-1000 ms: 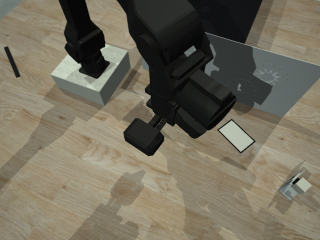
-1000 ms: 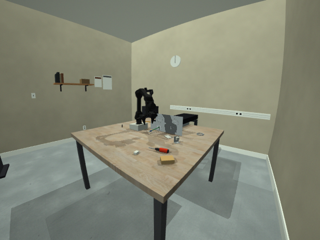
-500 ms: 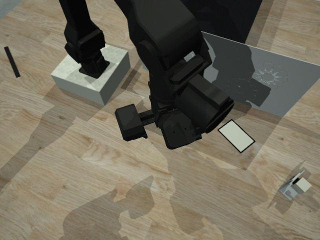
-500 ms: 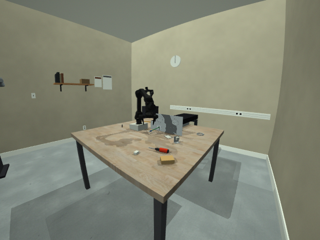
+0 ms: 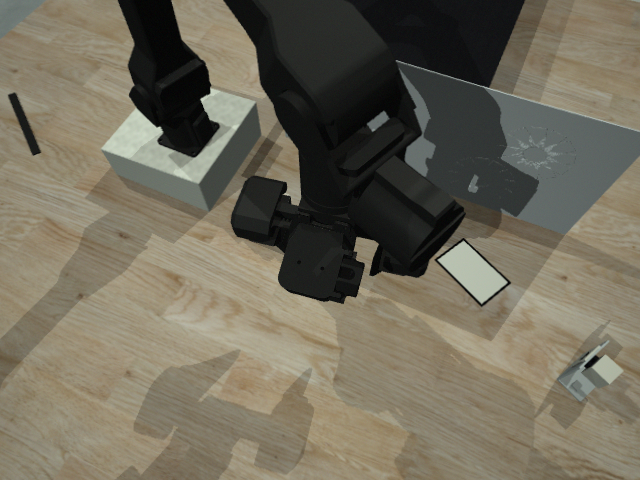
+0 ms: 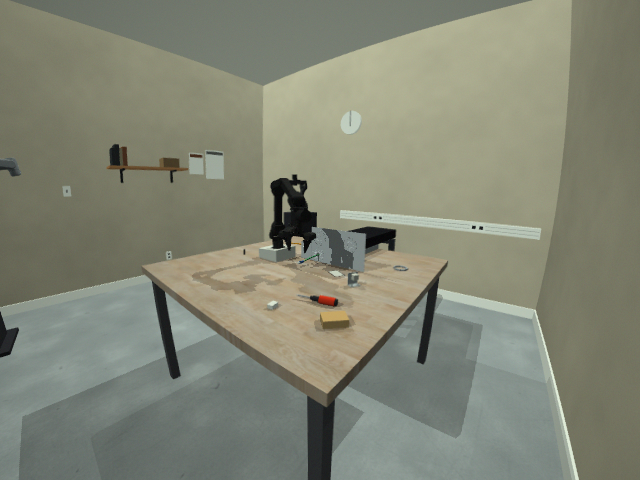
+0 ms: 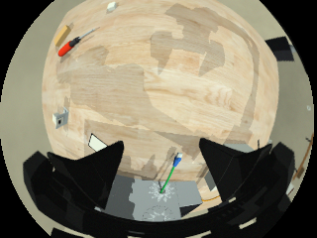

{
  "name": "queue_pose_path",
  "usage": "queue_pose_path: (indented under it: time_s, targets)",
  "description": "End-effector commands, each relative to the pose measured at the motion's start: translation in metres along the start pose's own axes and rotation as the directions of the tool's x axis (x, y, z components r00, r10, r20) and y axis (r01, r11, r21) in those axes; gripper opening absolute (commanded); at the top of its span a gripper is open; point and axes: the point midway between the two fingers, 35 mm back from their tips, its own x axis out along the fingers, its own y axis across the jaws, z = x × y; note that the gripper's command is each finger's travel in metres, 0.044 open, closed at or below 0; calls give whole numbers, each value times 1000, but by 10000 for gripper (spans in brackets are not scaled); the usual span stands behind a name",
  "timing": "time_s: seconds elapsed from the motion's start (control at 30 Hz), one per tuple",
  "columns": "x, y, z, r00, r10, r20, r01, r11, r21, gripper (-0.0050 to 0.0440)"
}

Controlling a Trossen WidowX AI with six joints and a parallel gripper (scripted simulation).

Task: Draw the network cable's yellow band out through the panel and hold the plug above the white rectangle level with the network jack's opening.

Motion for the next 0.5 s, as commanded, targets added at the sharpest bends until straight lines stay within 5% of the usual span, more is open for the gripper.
queue_pose_path:
  time_s: [0.0,0.27,0.47]
  targets:
    - [2,0,1,1000,-1,3,1,992,128,440]
    - [1,1,1,1000,4,3,-4,991,136,440]
    - [11,5,-11,998,14,-63,-20,996,-89,440]
